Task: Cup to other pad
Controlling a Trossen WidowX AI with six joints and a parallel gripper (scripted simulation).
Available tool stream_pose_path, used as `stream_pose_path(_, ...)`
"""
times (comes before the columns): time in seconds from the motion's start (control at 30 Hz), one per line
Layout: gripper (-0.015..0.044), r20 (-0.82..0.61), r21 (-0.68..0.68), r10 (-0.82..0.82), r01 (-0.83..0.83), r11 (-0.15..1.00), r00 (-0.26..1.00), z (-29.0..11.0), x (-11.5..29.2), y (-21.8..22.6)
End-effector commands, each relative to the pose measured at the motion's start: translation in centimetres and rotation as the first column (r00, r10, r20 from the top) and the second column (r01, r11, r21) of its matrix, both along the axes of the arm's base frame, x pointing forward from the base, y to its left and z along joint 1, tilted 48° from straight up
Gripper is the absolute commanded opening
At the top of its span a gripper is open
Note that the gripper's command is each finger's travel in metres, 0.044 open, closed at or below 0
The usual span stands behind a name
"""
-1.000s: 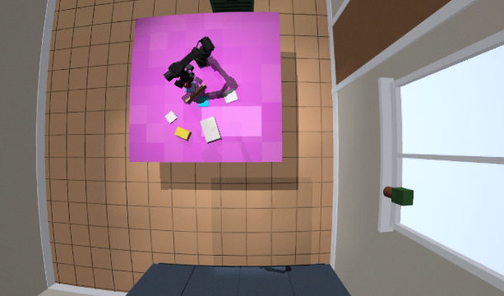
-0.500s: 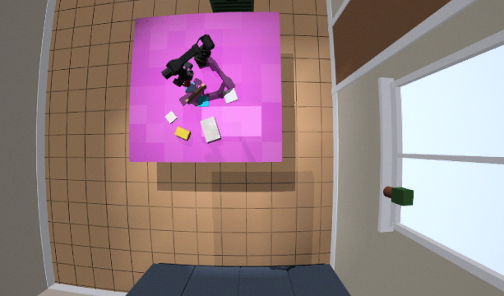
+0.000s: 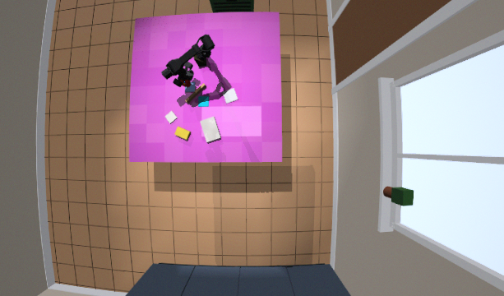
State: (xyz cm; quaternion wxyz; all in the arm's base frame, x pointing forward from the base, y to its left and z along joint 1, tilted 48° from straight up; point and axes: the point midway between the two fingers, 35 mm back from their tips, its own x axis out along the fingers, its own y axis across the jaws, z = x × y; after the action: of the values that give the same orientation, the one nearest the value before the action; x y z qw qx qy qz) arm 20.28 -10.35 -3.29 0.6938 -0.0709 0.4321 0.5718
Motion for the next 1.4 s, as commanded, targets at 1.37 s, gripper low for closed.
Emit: stream_pose_path(1.37, 0.0, 0.007, 0.0, 0.002, -0.002, 1.0, 1.0, 5.5, 8.3, 5.2)
